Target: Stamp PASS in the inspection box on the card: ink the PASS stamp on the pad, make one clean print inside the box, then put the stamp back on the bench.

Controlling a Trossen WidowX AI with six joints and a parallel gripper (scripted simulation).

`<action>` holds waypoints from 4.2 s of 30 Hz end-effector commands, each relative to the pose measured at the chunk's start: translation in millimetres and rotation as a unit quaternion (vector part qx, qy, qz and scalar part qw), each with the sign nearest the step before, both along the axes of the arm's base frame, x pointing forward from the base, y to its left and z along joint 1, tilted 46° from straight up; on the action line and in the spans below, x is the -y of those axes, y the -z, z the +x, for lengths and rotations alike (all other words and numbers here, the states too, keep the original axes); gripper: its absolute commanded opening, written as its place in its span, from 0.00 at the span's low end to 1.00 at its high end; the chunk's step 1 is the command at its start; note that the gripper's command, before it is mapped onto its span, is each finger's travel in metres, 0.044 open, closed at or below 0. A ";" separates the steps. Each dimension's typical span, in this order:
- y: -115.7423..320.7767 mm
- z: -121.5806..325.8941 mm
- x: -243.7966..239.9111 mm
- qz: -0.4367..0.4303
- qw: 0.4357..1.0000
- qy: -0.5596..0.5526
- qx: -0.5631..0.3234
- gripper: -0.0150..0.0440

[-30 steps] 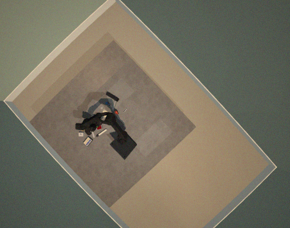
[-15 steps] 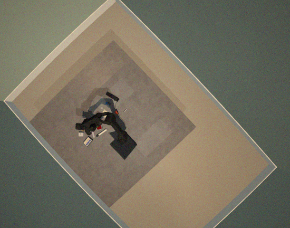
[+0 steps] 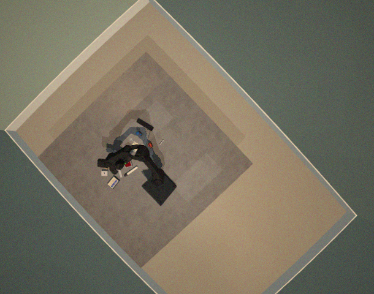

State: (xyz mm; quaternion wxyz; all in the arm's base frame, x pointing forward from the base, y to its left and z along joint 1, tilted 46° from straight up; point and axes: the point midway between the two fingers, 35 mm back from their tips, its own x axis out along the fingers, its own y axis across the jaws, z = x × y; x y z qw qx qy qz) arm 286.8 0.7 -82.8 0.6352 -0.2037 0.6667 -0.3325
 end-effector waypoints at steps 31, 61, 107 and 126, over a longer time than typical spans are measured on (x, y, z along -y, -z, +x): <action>1.2 0.5 2.2 -0.001 1.000 -0.002 0.000 0.25; -6.0 1.6 -5.2 -0.001 1.000 -0.002 0.000 0.25; -78.1 17.3 -3.4 -0.017 0.982 0.134 0.135 0.25; -140.2 13.9 61.3 -0.056 0.869 0.347 0.347 0.25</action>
